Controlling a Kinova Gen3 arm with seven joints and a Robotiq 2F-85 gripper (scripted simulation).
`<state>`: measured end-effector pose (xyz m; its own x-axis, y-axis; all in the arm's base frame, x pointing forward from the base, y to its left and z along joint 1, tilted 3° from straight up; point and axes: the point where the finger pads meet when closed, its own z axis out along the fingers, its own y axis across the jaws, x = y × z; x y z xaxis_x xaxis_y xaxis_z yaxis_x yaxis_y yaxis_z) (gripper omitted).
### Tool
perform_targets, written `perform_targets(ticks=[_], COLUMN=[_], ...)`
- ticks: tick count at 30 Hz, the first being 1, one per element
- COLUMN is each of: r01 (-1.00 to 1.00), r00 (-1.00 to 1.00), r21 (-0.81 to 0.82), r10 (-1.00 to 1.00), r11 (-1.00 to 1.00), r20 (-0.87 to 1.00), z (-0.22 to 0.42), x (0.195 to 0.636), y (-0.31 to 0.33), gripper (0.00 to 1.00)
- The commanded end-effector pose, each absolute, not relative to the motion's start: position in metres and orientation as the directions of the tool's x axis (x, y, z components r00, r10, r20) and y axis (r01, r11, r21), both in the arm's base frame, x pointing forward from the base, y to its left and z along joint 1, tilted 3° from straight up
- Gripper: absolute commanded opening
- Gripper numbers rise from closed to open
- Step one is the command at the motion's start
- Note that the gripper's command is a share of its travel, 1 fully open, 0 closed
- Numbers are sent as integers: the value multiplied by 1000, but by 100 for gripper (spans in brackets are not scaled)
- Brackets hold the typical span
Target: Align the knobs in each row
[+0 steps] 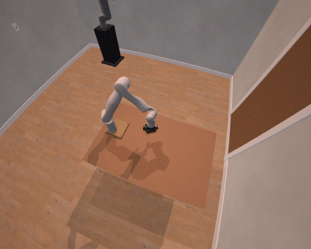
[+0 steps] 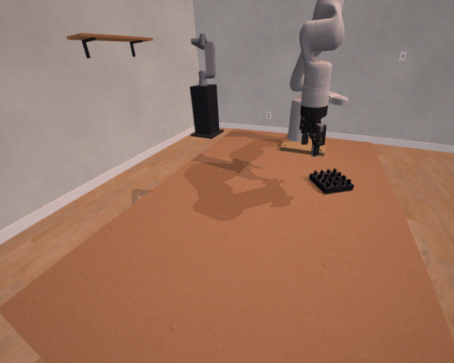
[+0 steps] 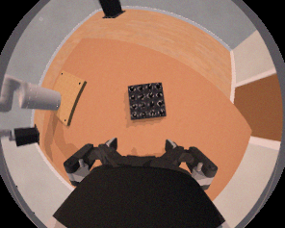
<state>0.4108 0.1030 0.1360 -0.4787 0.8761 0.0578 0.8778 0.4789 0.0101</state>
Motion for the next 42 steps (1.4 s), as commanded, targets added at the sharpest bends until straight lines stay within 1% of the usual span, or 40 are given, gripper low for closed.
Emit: perform_targets(ticks=[1,42], r01=[882,960], r00=[-470,-281], r21=[9,-1], r10=[881,958], r11=[471,281], r20=[58,59], z=[135,125], x=[409,400], y=[105,120], gripper=[100,100])
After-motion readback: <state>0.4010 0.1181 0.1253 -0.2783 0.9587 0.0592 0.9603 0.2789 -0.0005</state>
